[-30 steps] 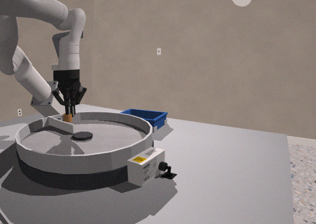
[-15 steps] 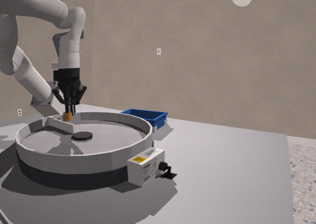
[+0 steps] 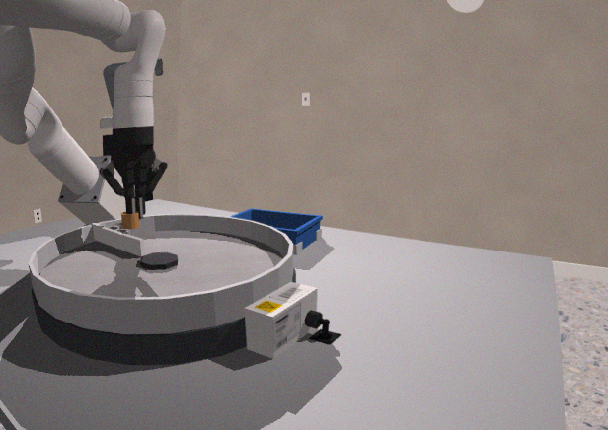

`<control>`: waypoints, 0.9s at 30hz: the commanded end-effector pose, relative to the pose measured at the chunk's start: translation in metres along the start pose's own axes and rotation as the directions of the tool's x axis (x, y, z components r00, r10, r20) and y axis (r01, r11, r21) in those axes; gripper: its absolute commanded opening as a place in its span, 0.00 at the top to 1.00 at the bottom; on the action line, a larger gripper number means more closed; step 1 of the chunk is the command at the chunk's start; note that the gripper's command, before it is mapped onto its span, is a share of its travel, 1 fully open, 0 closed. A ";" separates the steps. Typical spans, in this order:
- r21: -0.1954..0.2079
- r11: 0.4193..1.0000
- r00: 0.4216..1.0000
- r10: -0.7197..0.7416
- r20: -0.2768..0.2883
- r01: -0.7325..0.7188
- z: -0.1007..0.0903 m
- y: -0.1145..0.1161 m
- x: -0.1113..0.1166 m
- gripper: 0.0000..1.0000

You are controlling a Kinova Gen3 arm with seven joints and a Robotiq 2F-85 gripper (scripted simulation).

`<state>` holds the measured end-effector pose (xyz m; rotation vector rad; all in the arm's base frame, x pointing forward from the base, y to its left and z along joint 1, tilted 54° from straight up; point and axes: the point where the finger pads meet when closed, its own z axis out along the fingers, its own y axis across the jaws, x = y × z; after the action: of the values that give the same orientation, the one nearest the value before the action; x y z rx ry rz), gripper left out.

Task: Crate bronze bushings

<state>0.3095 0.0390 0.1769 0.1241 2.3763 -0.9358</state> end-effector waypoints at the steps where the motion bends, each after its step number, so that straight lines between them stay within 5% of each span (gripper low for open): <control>1: -0.002 1.000 1.000 0.000 0.001 0.000 -0.003 0.001 0.000 1.00; 16: -0.002 1.000 1.000 0.000 0.001 0.000 -0.008 0.000 0.000 1.00; 21: -0.002 1.000 1.000 0.001 0.002 -0.001 -0.038 0.000 0.000 1.00; 27: -0.002 1.000 1.000 0.001 0.002 -0.001 -0.038 0.000 0.000 1.00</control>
<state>0.2918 0.0624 0.1981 0.1248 2.3771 -0.9370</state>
